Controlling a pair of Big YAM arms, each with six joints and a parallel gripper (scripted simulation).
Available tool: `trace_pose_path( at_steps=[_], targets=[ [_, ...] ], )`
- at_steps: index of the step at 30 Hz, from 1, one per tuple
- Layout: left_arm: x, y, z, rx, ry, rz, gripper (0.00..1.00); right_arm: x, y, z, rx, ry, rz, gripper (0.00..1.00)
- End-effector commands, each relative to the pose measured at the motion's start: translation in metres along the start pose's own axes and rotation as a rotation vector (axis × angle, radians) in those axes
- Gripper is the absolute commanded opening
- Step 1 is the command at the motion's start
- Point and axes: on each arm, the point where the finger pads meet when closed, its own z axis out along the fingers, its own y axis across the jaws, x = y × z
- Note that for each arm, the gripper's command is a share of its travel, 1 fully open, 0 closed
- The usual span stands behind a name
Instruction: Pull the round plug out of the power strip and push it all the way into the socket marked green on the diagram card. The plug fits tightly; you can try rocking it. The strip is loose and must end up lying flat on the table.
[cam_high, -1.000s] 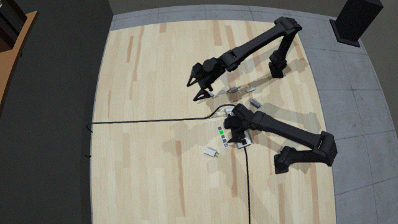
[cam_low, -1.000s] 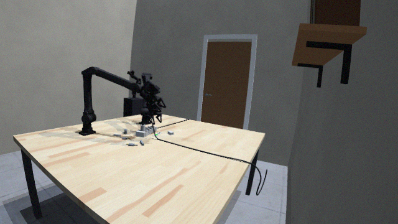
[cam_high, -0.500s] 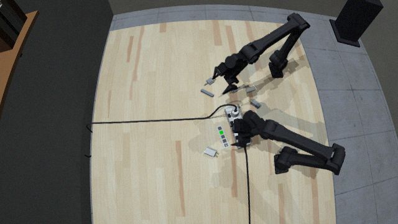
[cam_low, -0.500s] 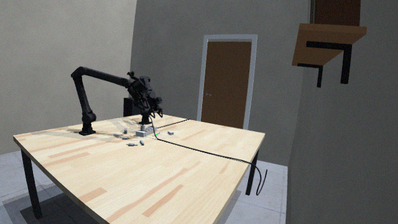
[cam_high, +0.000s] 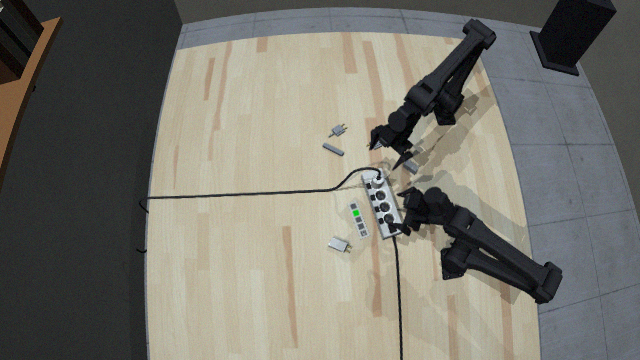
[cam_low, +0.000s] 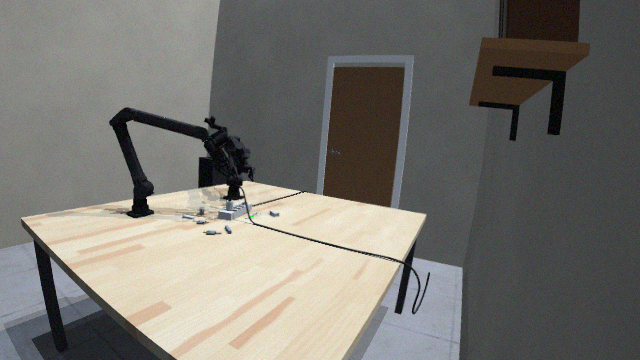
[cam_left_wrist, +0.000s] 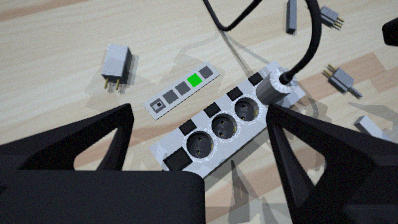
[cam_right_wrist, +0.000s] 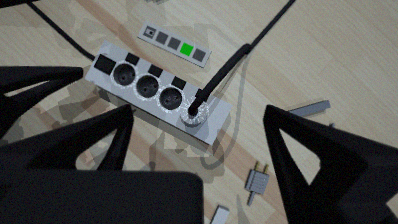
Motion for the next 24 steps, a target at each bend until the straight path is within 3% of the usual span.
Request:
trace_pose_path(
  at_steps=[1,14,22,24],
  targets=[
    [0.003,-0.017,-0.036,0.119,-0.103,0.162,1.00,-0.025,0.014,-0.009,-0.015,-0.029,-0.039,1.00],
    [0.024,-0.036,-0.066,0.279,-0.250,0.294,1.00,-0.027,0.009,-0.016,-0.009,-0.044,-0.030,1.00],
    [0.018,-0.039,-0.076,0.307,-0.281,0.285,1.00,-0.027,0.009,-0.016,-0.009,-0.044,-0.030,1.00],
    [0.005,-0.038,-0.083,0.294,-0.311,0.307,1.00,-0.013,0.009,-0.005,-0.009,-0.025,-0.041,0.77]
  ],
)
